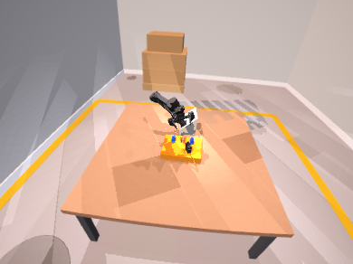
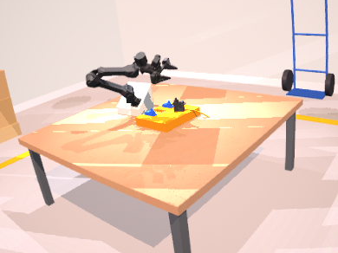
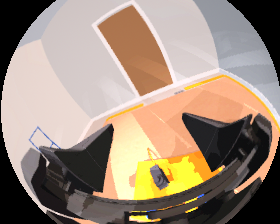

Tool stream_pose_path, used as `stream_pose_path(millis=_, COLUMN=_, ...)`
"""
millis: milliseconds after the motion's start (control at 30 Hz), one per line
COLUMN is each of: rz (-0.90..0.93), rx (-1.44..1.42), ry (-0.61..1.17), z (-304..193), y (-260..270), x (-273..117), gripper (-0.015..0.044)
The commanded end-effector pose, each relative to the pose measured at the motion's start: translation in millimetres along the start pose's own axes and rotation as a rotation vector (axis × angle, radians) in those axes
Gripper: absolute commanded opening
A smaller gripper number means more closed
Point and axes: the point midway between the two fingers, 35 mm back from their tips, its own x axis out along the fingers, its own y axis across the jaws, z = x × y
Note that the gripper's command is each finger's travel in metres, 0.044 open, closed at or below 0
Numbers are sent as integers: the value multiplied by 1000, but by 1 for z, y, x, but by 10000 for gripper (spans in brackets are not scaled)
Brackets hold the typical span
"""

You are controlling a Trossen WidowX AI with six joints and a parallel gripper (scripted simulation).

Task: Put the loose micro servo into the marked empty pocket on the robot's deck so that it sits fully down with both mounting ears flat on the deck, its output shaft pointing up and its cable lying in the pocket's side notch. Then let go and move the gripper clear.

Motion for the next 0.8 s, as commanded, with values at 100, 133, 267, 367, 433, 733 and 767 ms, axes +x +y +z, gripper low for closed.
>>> stream_pose_path(millis=100, rz=26, rx=-62, ry=230, z=-19, y=17, x=27, gripper=440)
stream_pose_path(millis=133, rz=28, rx=-71, ry=262, z=-23, y=19, x=30, gripper=440)
stream_pose_path(millis=267, rz=30, rx=-108, ry=392, z=-37, y=25, x=40, gripper=440)
stream_pose_path(millis=367, rz=30, rx=-135, ry=489, z=-49, y=28, x=46, gripper=440)
stream_pose_path(millis=433, rz=27, rx=-154, ry=554, z=-56, y=30, x=49, gripper=440)
stream_pose_path(millis=733, rz=-3, rx=-244, ry=846, z=-88, y=32, x=56, gripper=440)
stream_pose_path(millis=767, rz=-8, rx=-254, ry=878, z=-91, y=32, x=56, gripper=440)
